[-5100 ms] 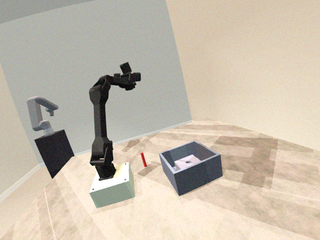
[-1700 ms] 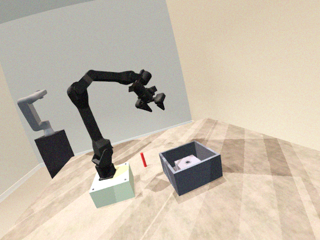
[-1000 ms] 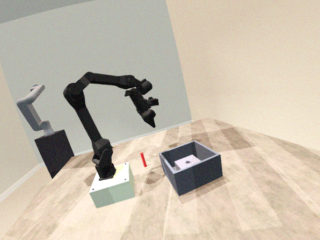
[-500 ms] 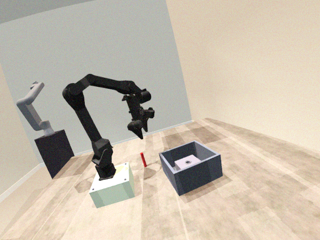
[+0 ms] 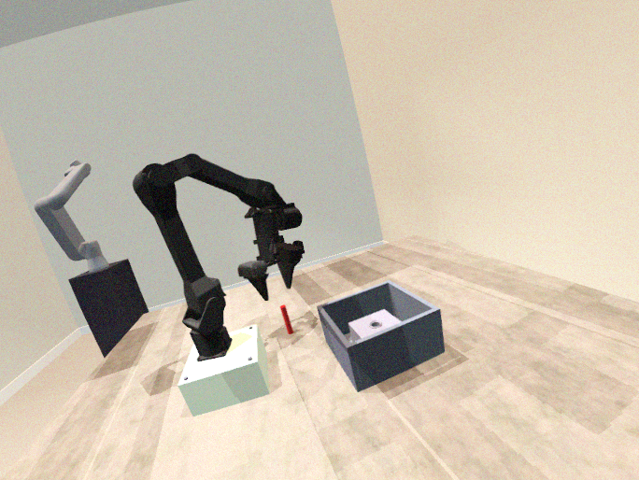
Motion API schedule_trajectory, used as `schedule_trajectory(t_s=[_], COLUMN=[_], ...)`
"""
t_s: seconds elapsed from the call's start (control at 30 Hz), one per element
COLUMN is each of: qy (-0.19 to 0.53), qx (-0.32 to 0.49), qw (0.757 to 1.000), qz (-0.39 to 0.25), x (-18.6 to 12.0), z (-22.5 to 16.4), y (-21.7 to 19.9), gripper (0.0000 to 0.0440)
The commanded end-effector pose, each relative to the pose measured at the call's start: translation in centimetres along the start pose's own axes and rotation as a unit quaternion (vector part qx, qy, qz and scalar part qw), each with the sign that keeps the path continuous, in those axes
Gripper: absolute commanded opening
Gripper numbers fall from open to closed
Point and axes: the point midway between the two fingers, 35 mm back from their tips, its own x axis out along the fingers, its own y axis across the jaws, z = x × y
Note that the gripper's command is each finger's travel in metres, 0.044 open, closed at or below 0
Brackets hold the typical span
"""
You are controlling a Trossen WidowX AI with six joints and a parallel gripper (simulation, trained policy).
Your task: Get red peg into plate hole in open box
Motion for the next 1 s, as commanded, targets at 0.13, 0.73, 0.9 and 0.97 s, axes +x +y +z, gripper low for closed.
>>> schedule_trajectory(t_s=[0.13,0.73,0.9,0.97], qy=[-0.002,-0.013,-0.008,-0.007], qx=[0.028,0.046,0.051,0.053], qw=[0.999,0.999,0.999,0.998], qz=[-0.015,-0.003,-0.018,-0.025], x=[2.6,9.5,10.7,10.9], z=[-0.2,0.2,0.1,0.1], y=[0.0,1.0,0.6,0.6], gripper=[0.044,0.0358,0.0226,0.0176])
